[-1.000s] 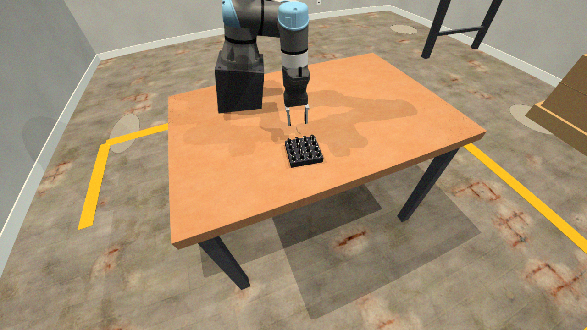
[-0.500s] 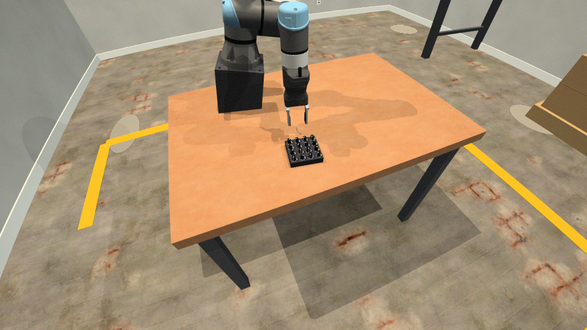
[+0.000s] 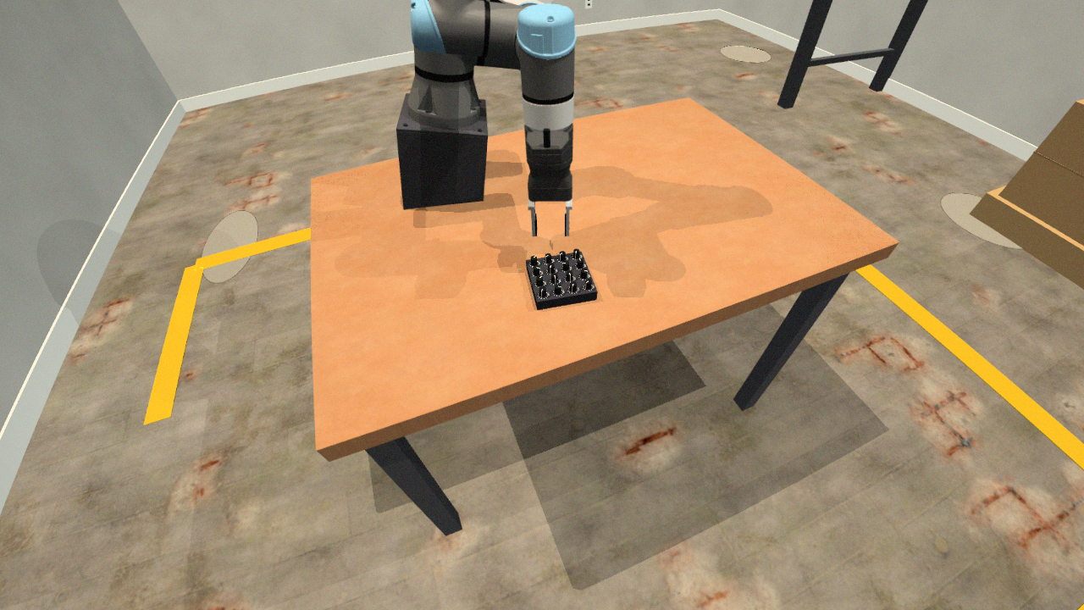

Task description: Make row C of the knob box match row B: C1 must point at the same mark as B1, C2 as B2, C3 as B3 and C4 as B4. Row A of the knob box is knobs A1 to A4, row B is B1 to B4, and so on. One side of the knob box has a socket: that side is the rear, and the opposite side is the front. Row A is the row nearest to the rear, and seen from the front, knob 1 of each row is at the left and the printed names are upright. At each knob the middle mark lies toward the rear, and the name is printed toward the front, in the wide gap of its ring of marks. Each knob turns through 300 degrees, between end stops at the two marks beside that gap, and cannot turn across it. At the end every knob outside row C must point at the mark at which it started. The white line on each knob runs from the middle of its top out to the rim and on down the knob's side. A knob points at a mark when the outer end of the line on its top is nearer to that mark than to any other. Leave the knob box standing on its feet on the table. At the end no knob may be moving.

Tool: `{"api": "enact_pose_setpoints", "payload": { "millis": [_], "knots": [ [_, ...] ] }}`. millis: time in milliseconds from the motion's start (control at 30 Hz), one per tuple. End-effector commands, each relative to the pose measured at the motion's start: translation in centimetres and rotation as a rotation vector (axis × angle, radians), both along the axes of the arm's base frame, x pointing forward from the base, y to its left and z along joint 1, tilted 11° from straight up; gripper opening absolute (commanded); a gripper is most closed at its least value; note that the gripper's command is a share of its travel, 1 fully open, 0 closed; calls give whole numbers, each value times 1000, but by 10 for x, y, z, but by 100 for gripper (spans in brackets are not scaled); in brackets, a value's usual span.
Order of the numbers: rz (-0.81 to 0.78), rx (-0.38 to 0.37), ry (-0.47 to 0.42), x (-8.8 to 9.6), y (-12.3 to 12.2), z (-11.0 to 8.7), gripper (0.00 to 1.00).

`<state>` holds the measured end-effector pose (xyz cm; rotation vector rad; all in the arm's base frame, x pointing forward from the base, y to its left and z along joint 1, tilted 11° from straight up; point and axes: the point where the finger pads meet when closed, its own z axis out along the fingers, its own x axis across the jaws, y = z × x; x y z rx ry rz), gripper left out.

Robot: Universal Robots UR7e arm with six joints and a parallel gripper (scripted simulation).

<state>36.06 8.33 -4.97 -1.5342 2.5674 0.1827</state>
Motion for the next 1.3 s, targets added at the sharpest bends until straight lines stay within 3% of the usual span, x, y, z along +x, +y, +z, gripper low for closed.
{"api": "enact_pose_setpoints", "payload": {
  "millis": [0, 1267],
  "knots": [
    [-145, 5, 26, 13, -5, 2, 100],
    [-1177, 71, 211, 93, -16, 19, 100]
  ]
}}
